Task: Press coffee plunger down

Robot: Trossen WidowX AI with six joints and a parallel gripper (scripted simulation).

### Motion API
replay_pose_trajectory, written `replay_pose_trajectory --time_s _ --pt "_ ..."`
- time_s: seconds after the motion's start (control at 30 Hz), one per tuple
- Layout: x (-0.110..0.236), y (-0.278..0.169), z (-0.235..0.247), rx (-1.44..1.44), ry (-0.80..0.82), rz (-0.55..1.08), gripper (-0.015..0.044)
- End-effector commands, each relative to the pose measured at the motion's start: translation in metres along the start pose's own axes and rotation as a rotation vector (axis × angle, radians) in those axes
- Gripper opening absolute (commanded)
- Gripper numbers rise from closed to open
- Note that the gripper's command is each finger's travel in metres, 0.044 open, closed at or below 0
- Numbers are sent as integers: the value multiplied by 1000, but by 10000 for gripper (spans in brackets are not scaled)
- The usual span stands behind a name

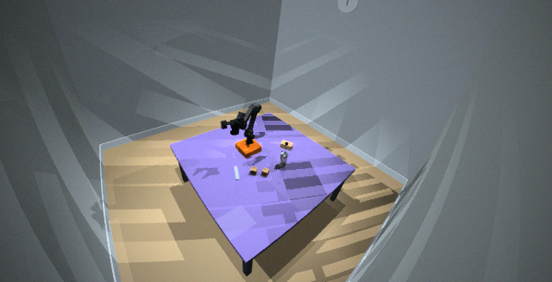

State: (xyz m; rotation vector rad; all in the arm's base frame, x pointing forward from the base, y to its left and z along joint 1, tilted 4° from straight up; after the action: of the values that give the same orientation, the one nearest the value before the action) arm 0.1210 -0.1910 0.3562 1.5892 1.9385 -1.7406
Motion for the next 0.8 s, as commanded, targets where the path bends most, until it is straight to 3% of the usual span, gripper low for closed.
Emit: replay_pose_trajectory --time_s 0.0,0.13,0.33,0.77 --pt "-1 1 -1 -20 -1 -8 426" --pt "-7 18 -20 -274 -16 -114 440" --pt "-11 53 -79 -892 30 -411 440" --pt "26 80 -180 -1648 376 -938 440"
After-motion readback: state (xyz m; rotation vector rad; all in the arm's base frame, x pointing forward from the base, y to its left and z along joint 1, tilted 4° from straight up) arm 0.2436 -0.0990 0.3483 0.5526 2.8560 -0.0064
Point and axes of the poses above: the point midway between the two fingers, 35 mm back from their tips, its own x axis back along the fingers, its own z axis across the jaws, y = z × x, the point moved 9 cm from there along x, back along the fingers, and after that the axes turned 2 degrees about -x, right-handed, at the moved point
